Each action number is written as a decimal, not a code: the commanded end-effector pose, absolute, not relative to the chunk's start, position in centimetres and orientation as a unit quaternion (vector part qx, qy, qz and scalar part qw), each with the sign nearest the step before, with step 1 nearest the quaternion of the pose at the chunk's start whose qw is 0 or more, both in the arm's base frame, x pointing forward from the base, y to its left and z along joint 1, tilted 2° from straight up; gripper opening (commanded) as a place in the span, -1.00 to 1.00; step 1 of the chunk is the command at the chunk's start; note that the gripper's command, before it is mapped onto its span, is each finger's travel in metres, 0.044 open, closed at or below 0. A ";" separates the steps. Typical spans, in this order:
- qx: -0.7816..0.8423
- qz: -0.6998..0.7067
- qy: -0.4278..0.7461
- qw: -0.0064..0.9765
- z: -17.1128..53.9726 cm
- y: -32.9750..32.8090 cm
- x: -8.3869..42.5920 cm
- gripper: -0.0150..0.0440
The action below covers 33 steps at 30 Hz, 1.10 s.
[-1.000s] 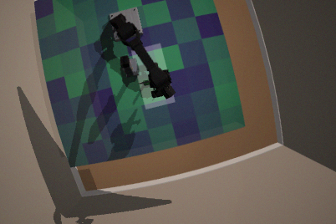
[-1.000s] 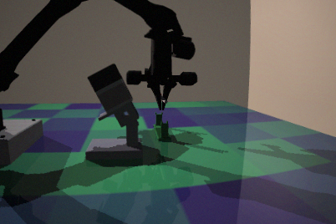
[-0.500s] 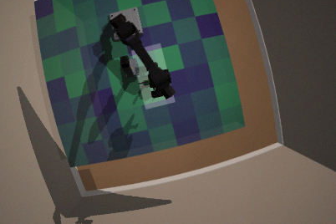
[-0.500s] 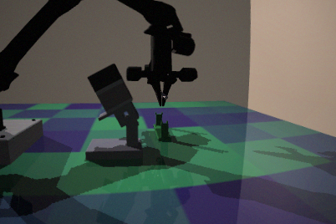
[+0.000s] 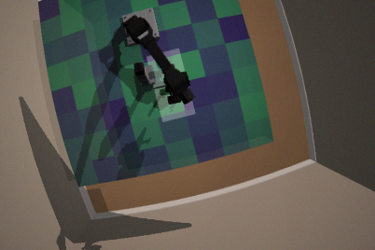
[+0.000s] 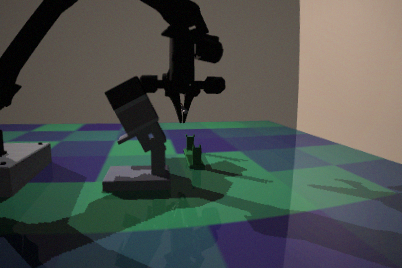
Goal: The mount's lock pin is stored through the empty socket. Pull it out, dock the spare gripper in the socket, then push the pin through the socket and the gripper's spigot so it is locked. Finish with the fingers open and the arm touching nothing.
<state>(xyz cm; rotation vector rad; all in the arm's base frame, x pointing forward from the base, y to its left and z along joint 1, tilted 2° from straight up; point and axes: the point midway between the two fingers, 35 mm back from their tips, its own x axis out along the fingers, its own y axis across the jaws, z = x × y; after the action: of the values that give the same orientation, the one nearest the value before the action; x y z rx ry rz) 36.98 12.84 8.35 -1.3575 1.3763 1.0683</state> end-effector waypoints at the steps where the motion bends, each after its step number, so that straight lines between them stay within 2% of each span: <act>1: -0.547 0.432 0.556 0.452 8.7 12.8 36.0 -0.49; 22: -0.547 0.435 0.555 0.450 9.5 12.2 30.4 -0.49; 33: -0.547 0.436 0.555 0.450 6.6 12.3 30.3 -0.49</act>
<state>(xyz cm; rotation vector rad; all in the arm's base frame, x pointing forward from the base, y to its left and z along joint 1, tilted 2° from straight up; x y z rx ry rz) 30.56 12.30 8.01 -1.3592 1.3582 1.0724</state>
